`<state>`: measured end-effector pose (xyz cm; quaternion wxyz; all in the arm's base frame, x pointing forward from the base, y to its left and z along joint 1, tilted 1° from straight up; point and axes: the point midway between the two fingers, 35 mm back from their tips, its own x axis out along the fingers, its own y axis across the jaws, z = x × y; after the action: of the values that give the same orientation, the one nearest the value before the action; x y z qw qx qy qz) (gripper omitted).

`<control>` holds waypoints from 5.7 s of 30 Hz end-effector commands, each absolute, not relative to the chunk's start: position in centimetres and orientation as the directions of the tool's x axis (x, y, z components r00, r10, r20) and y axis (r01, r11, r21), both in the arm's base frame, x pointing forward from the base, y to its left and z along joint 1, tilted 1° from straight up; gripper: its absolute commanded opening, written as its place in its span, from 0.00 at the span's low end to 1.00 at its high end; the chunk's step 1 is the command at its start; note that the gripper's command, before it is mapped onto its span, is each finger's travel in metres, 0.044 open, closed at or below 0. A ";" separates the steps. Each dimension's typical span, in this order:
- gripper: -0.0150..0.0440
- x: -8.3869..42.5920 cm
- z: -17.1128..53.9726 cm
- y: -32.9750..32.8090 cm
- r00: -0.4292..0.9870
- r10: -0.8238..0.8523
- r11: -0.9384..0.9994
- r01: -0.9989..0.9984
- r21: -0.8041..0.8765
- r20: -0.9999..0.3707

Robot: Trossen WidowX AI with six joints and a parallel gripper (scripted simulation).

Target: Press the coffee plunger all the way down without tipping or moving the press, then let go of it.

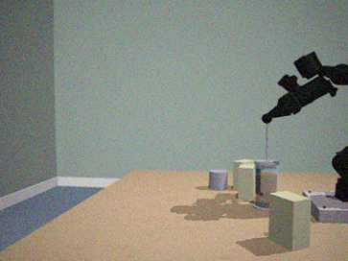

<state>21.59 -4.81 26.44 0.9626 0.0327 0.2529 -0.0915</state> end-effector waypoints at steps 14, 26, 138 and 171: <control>0.47 21.6 26.0 -4.9 0.854 -0.165 0.980 0.200 0.018 -0.493; 0.47 21.8 24.2 -4.9 0.854 -0.165 0.980 0.200 0.018 -0.493; 0.52 23.8 16.5 -5.0 0.863 -0.166 0.981 0.195 0.012 -0.477; 1.00 21.4 24.1 -4.8 0.855 -0.163 0.980 0.197 0.018 -0.493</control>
<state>21.39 -4.84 23.75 0.9611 0.0358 0.2563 -0.0966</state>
